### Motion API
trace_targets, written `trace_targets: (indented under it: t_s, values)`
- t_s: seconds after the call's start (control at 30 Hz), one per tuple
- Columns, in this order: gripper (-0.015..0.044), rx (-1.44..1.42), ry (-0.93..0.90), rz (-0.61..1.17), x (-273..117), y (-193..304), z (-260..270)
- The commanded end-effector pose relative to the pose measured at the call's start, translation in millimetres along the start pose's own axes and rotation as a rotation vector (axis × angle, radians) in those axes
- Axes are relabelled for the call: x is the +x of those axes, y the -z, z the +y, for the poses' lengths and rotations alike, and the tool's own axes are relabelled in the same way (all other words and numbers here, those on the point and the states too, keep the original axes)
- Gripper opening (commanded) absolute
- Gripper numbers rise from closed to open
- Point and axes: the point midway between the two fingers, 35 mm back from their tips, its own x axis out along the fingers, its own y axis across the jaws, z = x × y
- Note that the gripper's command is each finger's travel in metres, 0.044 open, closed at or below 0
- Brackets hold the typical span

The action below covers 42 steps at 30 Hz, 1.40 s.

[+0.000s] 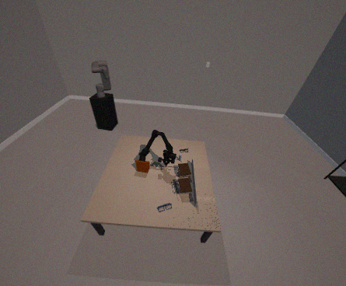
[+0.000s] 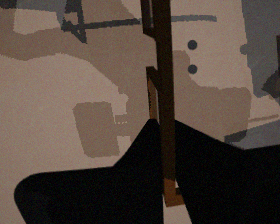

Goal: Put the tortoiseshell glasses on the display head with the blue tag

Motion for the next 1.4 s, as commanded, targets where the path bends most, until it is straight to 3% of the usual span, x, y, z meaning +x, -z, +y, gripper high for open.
trace_targets:
  t_s: [0.0,0.53,1.0,1.37]
  values:
    - [0.0000,-0.054,0.004,-0.001,0,24,-2]
    - [0.0000,-0.244,0.018,-0.040,8,104,13]
    - [0.0000,-0.244,0.106,-0.058,19,103,14]
    - [0.0000,-0.245,0.055,-0.053,31,102,14]
